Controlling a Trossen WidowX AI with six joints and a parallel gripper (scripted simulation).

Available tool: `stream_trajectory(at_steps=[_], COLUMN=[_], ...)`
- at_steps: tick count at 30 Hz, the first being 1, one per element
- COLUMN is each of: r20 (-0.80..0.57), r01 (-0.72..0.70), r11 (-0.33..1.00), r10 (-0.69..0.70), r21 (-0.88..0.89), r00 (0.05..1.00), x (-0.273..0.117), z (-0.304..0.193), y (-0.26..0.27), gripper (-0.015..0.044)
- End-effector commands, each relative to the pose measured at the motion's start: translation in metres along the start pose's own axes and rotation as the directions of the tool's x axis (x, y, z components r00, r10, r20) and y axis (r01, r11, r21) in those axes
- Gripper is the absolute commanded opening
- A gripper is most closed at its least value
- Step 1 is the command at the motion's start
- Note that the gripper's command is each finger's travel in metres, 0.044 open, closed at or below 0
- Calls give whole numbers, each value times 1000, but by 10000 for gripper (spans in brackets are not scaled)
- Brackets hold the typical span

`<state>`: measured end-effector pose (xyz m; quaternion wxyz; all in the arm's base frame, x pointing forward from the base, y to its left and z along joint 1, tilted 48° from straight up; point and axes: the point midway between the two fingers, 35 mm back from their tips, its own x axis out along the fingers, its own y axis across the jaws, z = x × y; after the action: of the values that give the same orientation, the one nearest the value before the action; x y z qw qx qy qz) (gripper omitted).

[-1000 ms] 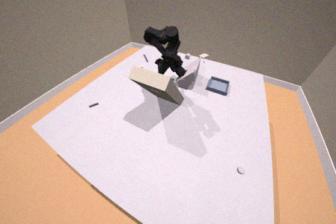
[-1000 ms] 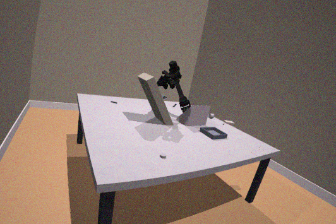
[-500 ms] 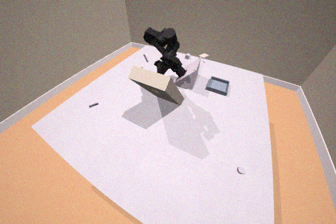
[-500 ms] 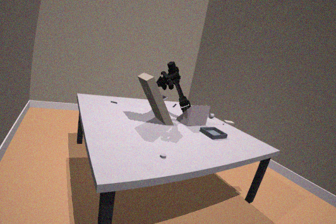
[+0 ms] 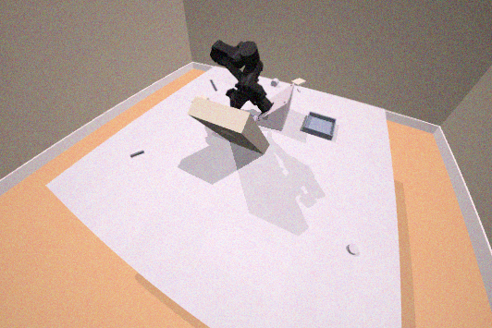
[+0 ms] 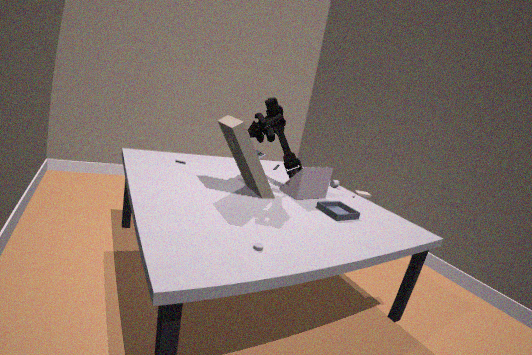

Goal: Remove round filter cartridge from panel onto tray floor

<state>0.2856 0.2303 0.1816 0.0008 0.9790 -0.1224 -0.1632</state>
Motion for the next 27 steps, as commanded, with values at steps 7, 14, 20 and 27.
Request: stream_trajectory(at_steps=[7, 14, 20, 27], r20=[3, 3, 3, 3], r01=[4, 4, 4, 4], r11=[1000, 1000, 1000, 1000], r10=[-4, -4, -4, -4], r21=[-2, -2, -1, -1], r00=[1000, 1000, 1000, 1000], x=[2, 3, 4, 7], z=[0, 0, 0, 0], y=[-1, -1, -1, -1], gripper=[95, 95, 95, 95])
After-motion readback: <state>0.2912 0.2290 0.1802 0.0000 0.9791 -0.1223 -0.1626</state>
